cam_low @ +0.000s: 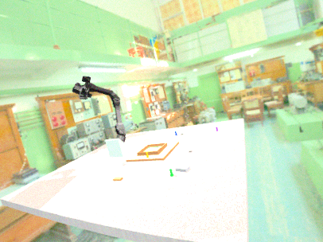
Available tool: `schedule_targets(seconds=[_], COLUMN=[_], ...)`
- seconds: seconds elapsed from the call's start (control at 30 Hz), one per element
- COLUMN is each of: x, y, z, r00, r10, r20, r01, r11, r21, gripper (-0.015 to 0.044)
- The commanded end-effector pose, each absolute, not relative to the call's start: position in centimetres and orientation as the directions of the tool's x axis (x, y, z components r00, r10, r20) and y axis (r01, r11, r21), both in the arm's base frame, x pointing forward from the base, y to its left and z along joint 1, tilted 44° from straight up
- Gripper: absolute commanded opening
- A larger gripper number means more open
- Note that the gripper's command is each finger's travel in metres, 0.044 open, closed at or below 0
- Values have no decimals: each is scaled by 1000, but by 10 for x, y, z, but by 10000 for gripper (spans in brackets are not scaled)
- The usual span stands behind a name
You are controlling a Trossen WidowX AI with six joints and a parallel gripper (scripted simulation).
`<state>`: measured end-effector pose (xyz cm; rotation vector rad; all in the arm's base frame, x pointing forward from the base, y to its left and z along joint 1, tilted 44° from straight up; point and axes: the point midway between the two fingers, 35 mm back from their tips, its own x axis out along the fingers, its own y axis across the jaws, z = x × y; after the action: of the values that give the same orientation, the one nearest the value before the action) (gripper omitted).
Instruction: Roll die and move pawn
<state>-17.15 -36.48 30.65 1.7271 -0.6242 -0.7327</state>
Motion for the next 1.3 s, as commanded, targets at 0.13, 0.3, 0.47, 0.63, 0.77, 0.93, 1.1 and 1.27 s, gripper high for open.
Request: schedule_targets(seconds=[0.13, 0.3, 0.47, 0.63, 0.77, 0.93, 1.1, 1.27], x=[-137, -83, -20, 28, 71, 114, 144, 156], y=[-382, -399, -396, -382, -359, -317, -261, -193], z=[274, 212, 158, 113, 67, 14, -34, -76], r00=[722, 796, 842, 843, 806, 709, 546, 314], r10=[-641, -480, -292, -127, 49, 255, 451, 606], r20=[-261, -369, -454, -523, -591, -657, -706, -731], r01=[63, 202, 354, 472, 585, 696, 767, 771], r11=[-315, -363, -335, -291, -227, -104, 71, 286], r21=[947, 910, 873, 832, 779, 711, 638, 568], gripper=[275, 275, 275, 275, 275, 275, 275, 275])
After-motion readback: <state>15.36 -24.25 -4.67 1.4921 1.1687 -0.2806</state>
